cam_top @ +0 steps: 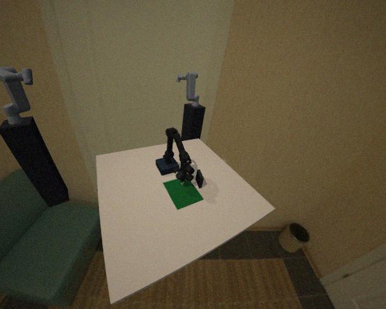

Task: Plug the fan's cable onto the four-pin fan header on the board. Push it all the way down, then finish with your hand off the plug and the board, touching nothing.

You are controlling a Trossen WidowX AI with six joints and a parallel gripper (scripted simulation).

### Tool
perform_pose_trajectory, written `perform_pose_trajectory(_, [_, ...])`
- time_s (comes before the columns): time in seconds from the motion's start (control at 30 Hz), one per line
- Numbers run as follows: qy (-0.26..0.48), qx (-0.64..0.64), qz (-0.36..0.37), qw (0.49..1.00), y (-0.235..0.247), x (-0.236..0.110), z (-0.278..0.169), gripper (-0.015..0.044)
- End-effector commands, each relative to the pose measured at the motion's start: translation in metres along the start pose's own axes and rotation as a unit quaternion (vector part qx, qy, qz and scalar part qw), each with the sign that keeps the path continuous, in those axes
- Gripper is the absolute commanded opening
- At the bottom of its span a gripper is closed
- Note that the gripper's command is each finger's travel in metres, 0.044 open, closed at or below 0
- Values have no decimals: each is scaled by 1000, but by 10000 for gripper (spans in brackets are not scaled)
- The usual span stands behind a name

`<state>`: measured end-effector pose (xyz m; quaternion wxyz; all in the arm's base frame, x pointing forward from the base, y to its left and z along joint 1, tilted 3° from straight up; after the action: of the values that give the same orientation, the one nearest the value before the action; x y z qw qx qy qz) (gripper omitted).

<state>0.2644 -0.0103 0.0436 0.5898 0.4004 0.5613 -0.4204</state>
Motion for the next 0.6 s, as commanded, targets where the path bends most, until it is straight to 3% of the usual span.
perform_pose_trajectory(0.0, [-2,-3,1,1000,1,0,1,0])
perform_pose_trajectory(0.57, [-2,-3,1,1000,1,2,1,0])
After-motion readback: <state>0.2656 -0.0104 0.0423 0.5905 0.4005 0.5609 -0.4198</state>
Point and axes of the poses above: the point midway between the two fingers, 35 mm back from their tips, its own x axis out along the fingers, its own y axis across the jaws, z = x × y, the point moved 3 cm from there along -x, back along the fingers, and after that the axes turned 1 degree about -x, right-handed, at the moved point
